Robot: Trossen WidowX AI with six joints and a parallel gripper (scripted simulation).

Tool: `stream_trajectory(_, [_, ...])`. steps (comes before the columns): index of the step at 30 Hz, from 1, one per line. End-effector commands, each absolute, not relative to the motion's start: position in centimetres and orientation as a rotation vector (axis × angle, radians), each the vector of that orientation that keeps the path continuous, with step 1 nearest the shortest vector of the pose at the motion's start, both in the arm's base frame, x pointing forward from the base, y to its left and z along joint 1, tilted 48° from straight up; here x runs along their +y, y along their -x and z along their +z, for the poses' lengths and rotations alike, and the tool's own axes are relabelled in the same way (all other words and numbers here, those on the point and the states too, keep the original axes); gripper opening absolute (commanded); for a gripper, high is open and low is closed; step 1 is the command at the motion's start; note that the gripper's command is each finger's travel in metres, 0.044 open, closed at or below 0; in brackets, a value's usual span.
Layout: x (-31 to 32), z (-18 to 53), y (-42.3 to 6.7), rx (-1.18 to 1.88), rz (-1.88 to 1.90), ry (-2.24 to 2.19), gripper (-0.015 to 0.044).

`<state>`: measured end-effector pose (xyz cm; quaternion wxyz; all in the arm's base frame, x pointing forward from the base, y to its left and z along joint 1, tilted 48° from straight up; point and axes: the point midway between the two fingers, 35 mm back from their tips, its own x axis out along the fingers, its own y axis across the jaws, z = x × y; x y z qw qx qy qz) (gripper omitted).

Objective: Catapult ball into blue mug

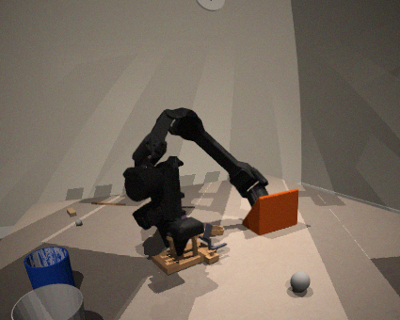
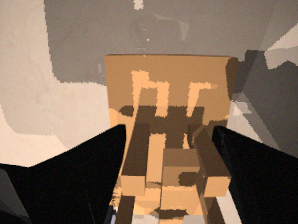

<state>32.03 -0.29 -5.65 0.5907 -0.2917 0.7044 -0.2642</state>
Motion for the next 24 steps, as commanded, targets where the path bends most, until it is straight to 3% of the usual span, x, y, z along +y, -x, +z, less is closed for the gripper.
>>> stream_trajectory(1, [-0.3,-5.6,-32.0,1.639,-0.615,0.678,0.0151])
stream_trajectory(7, [-0.3,-5.6,-32.0,1.639,-0.615,0.678,0.0111])
stream_trajectory(11, [2.6,-3.1,-32.6,1.639,-0.613,0.679,0.0006])
stream_trajectory(24, [2.5,-3.1,-32.6,1.639,-0.612,0.684,0.0000])
